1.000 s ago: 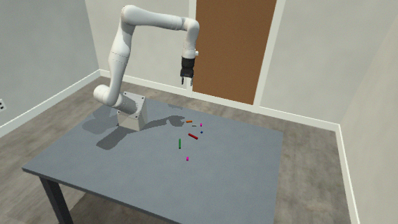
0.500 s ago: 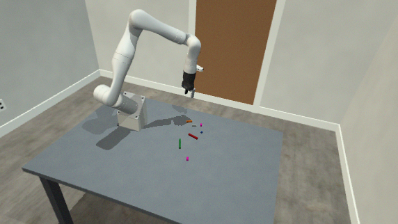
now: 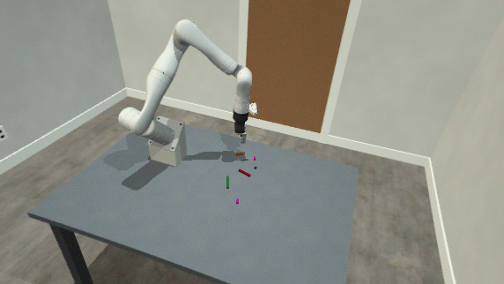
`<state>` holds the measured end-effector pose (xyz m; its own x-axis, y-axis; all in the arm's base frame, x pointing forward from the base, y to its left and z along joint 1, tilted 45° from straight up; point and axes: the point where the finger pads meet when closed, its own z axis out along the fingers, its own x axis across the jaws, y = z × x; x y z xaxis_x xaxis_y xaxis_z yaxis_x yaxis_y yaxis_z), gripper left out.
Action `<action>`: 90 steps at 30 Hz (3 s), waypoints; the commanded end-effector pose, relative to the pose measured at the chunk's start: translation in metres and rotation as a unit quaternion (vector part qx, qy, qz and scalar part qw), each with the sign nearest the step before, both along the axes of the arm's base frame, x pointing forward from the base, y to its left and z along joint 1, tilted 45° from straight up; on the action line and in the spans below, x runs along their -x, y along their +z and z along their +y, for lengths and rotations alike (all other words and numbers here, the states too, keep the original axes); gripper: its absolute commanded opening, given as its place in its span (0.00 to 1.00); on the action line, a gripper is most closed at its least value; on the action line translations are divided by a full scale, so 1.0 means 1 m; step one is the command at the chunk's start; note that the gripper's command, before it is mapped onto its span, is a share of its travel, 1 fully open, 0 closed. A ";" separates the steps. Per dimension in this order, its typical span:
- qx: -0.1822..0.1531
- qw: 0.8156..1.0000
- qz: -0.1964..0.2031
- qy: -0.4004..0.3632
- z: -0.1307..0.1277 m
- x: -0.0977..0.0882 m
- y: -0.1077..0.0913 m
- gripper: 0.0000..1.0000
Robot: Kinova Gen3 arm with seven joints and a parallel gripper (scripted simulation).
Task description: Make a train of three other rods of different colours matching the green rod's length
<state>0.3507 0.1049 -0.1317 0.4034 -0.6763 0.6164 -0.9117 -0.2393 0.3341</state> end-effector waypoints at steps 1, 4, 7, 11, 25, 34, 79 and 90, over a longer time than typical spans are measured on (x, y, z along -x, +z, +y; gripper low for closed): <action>0.009 0.999 -0.028 -0.025 -0.017 -0.002 -0.005 1.00; 0.011 0.995 -0.074 -0.061 -0.031 -0.008 -0.008 1.00; 0.012 0.990 -0.112 -0.089 -0.042 -0.012 -0.010 1.00; 0.014 0.983 -0.146 -0.114 -0.053 -0.017 -0.012 1.00; 0.015 0.977 -0.170 -0.130 -0.061 -0.020 -0.012 1.00; 0.015 0.977 -0.170 -0.130 -0.061 -0.020 -0.012 1.00; 0.015 0.977 -0.170 -0.130 -0.061 -0.020 -0.012 1.00; 0.015 0.977 -0.170 -0.130 -0.061 -0.020 -0.012 1.00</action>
